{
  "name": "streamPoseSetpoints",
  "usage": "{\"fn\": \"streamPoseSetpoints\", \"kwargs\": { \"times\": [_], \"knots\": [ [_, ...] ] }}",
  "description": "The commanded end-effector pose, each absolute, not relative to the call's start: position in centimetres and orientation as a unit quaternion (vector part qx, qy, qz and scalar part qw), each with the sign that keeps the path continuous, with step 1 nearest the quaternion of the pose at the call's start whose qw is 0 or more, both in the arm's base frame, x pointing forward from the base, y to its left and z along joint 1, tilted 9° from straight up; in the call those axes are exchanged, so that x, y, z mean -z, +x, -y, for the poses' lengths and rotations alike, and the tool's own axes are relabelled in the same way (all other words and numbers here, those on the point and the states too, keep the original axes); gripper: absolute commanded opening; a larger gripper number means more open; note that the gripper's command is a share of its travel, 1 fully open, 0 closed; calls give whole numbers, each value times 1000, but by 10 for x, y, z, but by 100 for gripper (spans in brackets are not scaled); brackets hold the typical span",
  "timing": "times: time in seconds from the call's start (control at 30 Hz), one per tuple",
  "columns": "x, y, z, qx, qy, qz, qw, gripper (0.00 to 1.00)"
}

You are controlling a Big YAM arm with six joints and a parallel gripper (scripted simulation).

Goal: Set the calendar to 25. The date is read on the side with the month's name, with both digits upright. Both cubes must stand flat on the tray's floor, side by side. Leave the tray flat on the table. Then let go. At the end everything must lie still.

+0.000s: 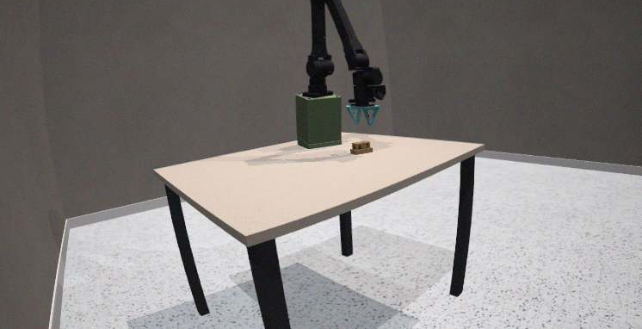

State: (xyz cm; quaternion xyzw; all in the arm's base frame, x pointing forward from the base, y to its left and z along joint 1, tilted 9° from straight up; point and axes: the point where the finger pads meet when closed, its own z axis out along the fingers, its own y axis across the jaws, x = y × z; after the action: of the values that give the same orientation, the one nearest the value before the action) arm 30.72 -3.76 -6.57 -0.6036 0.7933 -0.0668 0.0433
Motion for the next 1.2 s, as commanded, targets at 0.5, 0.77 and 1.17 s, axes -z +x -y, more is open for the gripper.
{"fn": "streamPoseSetpoints", "kwargs": {
  "times": [0.5, 0.77, 1.17],
  "knots": [
    [51, 318, 34, 75, -604, -792, 55, 100],
    [21, 323, 33, 81, -603, -791, 62, 100],
    [-19, 305, 31, 76, -603, -792, 55, 100]
  ]
}}
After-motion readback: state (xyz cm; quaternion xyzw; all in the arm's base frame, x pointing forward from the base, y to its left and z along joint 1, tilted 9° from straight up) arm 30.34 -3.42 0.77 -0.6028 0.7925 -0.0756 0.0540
